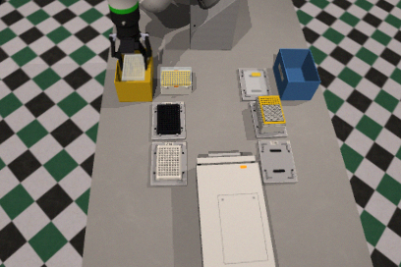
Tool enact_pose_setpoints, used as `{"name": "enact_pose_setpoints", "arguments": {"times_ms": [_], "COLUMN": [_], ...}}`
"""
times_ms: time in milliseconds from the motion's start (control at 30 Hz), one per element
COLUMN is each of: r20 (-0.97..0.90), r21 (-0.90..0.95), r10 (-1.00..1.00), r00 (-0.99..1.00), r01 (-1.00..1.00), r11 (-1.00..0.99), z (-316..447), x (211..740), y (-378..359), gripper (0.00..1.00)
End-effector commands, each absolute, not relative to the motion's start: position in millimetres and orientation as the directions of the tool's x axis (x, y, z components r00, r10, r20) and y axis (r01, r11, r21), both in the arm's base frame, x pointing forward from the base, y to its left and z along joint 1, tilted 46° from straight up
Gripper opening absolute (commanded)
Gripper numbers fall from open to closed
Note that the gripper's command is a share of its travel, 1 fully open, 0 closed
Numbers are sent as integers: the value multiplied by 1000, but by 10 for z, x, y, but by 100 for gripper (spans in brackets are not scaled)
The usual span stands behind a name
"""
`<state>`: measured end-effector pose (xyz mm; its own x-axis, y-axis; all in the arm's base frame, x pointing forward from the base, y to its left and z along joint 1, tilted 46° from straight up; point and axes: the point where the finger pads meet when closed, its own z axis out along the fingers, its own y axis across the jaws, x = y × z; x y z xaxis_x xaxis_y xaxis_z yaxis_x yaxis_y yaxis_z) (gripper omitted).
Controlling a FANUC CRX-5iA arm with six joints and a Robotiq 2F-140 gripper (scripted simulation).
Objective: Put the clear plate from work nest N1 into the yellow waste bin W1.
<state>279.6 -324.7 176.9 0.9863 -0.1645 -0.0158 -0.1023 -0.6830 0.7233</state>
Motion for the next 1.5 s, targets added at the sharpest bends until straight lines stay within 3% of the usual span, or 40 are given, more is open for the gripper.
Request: {"name": "enact_pose_setpoints", "arguments": {"times_ms": [0, 1467], "r20": [-15, -15], "r21": [724, 724], "r10": [-164, -164], "r00": [986, 986], "r01": [-102, -102], "r11": [-683, -683], "z": [1773, 1902], "x": [2801, 2825], "y": [-3245, -3112], "gripper": [70, 70]}}
